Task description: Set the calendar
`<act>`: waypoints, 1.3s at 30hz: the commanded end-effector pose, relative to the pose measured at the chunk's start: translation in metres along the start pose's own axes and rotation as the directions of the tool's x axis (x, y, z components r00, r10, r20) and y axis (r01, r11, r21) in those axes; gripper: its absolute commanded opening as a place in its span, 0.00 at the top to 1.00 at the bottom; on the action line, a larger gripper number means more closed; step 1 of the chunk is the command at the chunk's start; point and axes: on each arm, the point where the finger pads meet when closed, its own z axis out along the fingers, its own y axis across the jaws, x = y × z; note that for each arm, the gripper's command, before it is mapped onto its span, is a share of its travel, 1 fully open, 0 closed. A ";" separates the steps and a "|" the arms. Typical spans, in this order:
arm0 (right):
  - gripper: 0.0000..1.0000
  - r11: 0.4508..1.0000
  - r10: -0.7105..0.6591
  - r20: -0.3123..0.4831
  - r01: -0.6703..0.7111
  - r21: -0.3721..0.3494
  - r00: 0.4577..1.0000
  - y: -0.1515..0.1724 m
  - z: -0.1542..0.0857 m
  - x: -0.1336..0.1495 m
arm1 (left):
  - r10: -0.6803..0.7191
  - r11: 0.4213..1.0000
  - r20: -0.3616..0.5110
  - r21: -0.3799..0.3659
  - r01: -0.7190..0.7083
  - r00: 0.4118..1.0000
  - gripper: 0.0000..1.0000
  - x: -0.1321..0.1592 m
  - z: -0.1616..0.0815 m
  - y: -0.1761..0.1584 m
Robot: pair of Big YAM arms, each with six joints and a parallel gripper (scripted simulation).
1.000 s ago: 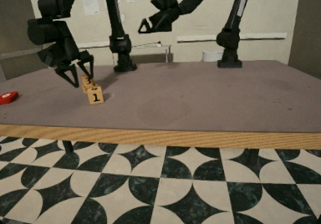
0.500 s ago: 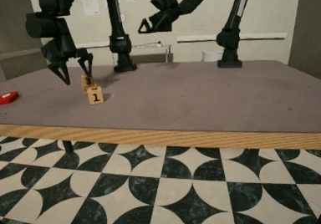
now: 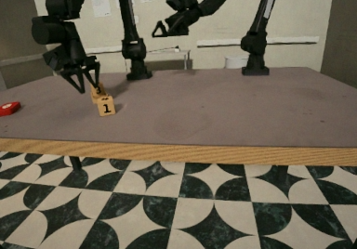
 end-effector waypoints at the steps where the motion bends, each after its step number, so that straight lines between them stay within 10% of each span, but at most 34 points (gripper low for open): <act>1: 0.31 0.974 -0.226 0.008 0.226 -0.028 0.974 -0.007 -0.014 -0.006 | 0.024 0.998 0.069 0.061 -0.028 0.997 0.00 -0.033 0.004 -0.010; 15: 0.31 0.746 -0.665 0.055 0.666 0.003 0.745 -0.027 -0.019 -0.019 | 0.074 0.963 0.096 0.253 -0.096 0.993 0.00 -0.033 -0.001 -0.038; 27: 0.31 0.316 -0.947 0.083 0.946 0.068 0.310 -0.041 -0.032 -0.032 | 0.095 0.923 0.120 0.362 -0.133 0.988 0.00 -0.032 -0.008 -0.057; 29: 0.31 0.316 -0.947 0.083 0.946 0.068 0.310 -0.041 -0.032 -0.032 | 0.095 0.923 0.120 0.362 -0.133 0.988 0.00 -0.032 -0.008 -0.057; 39: 0.31 -0.127 -0.991 0.018 0.983 0.133 -0.131 -0.071 -0.026 -0.045 | 0.084 0.919 0.117 0.374 -0.122 0.990 0.00 -0.032 -0.008 -0.058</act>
